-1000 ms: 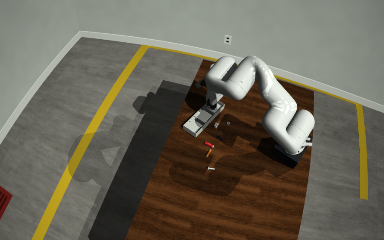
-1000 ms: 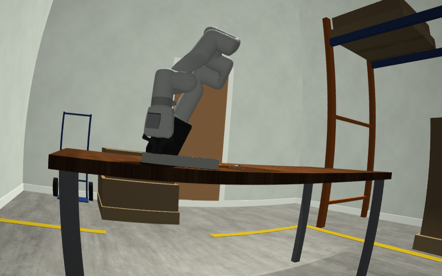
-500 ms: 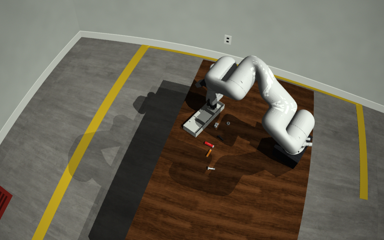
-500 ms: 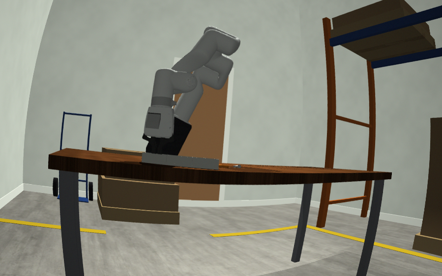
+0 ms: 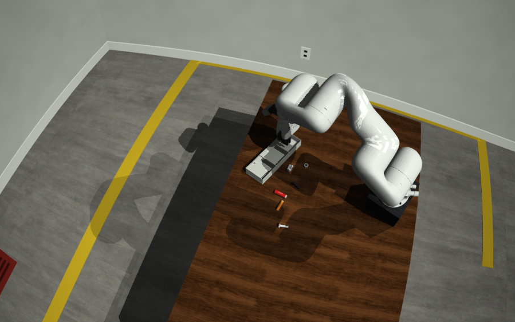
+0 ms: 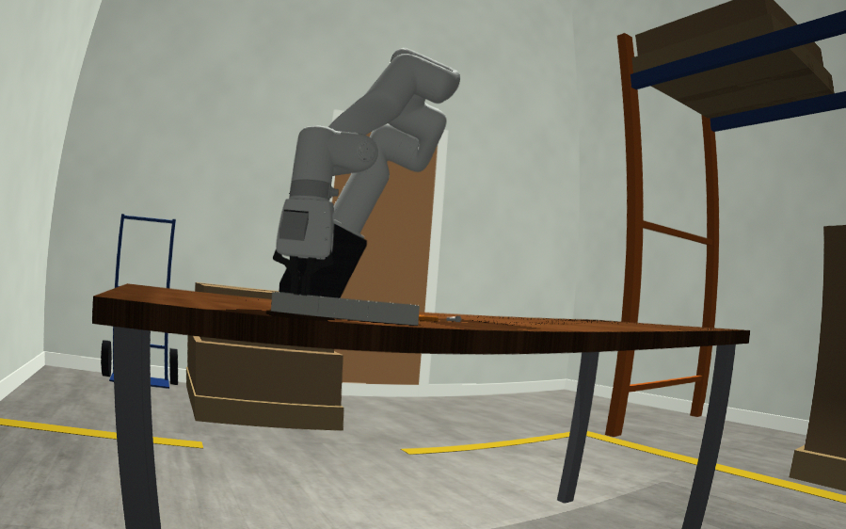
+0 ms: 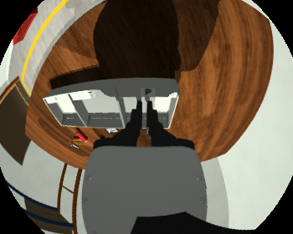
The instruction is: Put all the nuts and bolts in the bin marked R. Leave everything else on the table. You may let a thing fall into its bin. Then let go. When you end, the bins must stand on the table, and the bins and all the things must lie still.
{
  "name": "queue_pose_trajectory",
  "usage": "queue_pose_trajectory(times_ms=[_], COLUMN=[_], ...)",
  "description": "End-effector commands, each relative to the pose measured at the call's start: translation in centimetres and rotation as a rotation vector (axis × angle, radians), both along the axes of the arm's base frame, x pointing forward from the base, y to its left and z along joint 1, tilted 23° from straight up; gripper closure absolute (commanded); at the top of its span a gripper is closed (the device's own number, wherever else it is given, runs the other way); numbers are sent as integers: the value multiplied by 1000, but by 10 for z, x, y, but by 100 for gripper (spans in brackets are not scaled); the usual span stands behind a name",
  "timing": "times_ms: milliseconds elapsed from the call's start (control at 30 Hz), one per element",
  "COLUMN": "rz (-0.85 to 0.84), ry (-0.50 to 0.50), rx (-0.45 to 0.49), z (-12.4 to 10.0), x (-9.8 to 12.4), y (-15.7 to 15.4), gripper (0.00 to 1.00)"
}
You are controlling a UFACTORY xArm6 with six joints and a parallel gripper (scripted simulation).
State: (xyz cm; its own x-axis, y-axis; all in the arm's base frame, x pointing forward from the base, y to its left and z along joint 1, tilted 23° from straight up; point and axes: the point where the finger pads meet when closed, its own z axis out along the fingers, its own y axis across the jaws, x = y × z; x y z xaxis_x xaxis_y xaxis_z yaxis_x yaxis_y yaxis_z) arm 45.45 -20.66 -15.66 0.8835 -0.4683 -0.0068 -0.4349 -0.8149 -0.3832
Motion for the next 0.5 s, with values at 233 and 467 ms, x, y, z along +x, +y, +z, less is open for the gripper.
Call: queue_pose_trajectory(times_ms=[233,467], rz=[-1,-1], ry=[-3,-3], rx=[-2,-2], z=[12,25], x=[-1,-3], y=[-5,-10], gripper=[93,93])
